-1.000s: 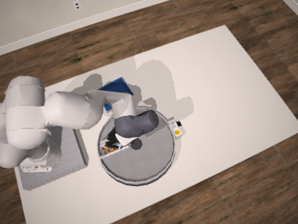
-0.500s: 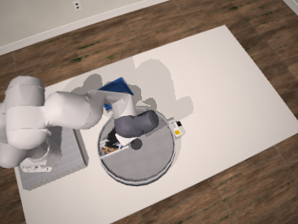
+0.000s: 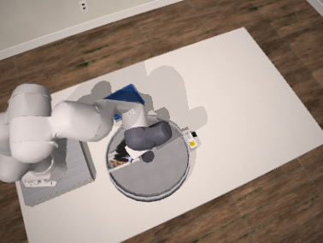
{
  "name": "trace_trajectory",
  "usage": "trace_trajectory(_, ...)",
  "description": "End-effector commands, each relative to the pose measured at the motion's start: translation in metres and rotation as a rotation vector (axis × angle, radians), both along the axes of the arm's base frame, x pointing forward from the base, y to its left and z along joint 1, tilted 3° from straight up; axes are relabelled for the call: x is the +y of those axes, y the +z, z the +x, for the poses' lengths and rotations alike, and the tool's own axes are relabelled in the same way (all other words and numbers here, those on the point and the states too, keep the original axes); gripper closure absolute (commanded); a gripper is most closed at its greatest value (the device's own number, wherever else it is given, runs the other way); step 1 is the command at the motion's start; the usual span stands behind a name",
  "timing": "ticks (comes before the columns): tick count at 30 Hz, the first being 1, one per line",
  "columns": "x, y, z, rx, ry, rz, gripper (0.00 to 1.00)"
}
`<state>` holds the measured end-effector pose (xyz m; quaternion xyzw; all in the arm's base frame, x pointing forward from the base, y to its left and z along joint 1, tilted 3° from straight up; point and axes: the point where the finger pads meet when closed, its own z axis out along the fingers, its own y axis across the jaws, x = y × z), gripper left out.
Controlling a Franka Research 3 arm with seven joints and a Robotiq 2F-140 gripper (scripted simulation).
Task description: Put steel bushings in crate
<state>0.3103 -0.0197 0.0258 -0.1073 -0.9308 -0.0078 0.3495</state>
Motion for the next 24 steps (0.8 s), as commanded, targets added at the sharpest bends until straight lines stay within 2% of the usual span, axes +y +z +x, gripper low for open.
trace_trajectory(1, -0.0017, -0.0015, 0.0024, -0.006, -0.001, -0.007, 0.94)
trace_trajectory(24, -0.0017, -0.0015, 0.0024, -0.006, -0.001, -0.007, 0.94)
